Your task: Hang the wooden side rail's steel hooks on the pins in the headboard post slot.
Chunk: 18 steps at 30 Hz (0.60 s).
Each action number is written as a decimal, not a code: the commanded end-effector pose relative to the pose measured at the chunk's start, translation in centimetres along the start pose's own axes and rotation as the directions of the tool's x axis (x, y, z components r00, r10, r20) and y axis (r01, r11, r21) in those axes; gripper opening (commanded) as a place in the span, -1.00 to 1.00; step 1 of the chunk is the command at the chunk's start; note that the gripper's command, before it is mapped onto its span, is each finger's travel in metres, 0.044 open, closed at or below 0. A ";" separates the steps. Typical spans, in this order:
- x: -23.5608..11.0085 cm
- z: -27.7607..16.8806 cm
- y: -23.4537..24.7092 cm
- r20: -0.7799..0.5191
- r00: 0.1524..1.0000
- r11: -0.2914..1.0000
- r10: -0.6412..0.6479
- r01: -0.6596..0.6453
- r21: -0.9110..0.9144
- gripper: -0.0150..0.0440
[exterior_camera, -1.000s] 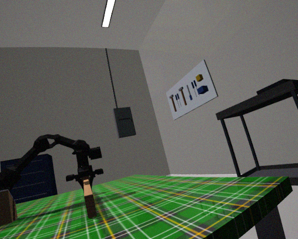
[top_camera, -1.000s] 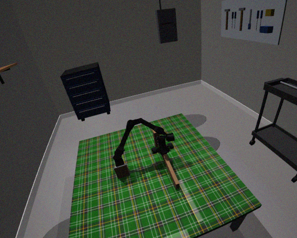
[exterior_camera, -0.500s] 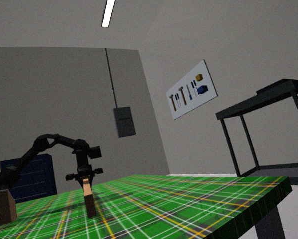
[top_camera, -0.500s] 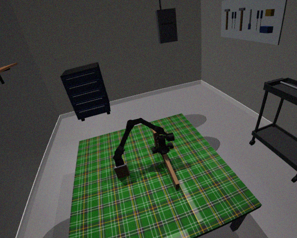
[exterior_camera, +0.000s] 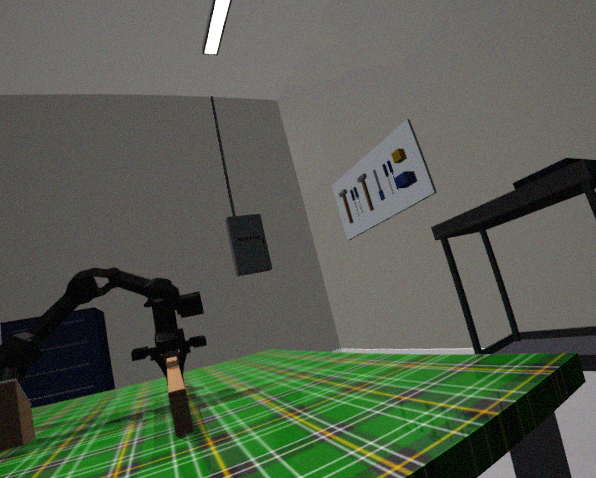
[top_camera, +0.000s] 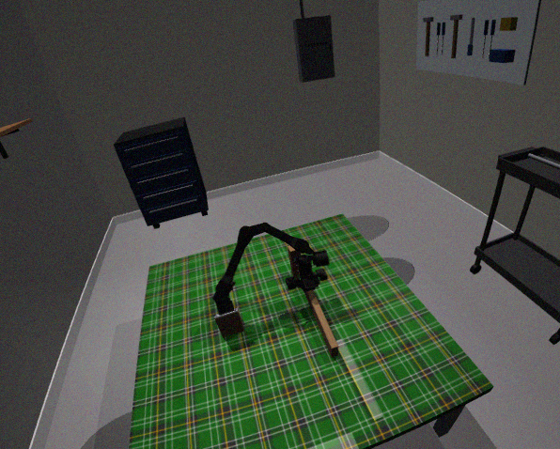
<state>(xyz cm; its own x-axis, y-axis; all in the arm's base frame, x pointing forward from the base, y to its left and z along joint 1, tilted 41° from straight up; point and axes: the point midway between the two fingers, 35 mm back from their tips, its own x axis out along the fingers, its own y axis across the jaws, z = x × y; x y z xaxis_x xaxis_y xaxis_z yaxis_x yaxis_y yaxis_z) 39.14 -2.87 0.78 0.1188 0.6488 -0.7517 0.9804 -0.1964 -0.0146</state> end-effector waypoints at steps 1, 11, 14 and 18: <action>-0.6 0.2 0.1 0.010 1.000 1.000 0.010 -0.010 -0.003 -0.49; -0.6 0.1 0.2 0.010 1.000 1.000 0.010 -0.010 -0.003 -0.49; -0.6 0.1 0.2 0.010 1.000 1.000 0.010 -0.010 -0.003 -0.49; -0.5 0.1 0.3 0.010 1.000 1.000 0.010 -0.010 -0.003 -0.49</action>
<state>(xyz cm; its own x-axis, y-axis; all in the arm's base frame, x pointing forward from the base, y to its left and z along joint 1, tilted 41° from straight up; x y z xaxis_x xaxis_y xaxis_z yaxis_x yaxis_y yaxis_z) 39.16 -2.96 0.91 0.1194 0.6487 -0.7516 0.9803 -0.1970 -0.0143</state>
